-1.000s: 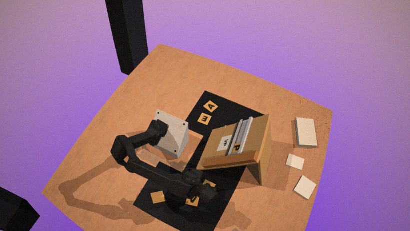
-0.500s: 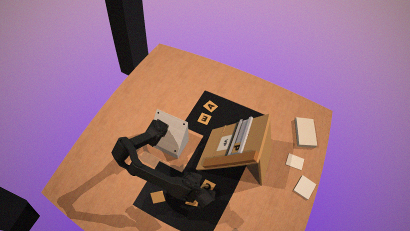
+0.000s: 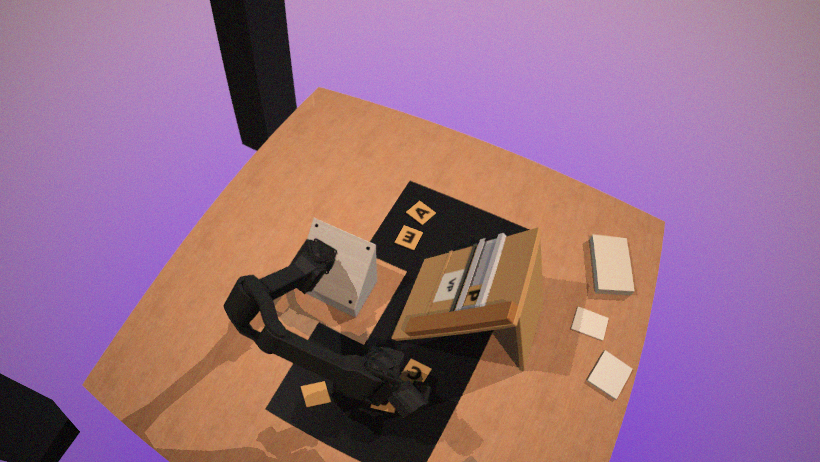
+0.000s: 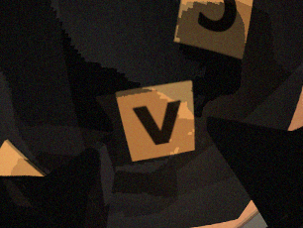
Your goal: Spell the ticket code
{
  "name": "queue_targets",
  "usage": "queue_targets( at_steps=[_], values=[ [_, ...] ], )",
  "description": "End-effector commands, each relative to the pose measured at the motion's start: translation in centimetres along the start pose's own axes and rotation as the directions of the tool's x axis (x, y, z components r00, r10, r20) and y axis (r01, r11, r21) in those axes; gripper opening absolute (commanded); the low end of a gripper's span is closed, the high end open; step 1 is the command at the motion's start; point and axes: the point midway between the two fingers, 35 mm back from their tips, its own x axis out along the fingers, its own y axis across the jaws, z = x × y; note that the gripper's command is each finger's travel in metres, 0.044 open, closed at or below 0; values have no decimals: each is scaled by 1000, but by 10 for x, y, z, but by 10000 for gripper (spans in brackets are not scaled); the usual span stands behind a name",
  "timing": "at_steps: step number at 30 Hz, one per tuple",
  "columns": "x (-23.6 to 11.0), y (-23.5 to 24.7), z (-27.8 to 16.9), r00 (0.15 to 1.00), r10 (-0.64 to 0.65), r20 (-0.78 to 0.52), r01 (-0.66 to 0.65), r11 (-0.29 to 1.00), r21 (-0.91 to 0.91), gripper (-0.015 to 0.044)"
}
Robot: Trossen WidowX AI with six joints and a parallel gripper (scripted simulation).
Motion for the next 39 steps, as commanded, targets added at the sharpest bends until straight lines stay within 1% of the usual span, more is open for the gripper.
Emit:
queue_targets(
  at_steps=[1,12,28,37,39],
  values=[
    [7,0,2,1000,1,4,-1,1000,-6,340],
    [10,1,2,1000,1,4,-1,1000,-6,340],
    [10,1,2,1000,1,4,-1,1000,-6,233],
    [3,2,2,1000,1,5,-1,1000,-6,0],
    [2,2,2,1000,1,5,-1,1000,-6,0]
  ],
)
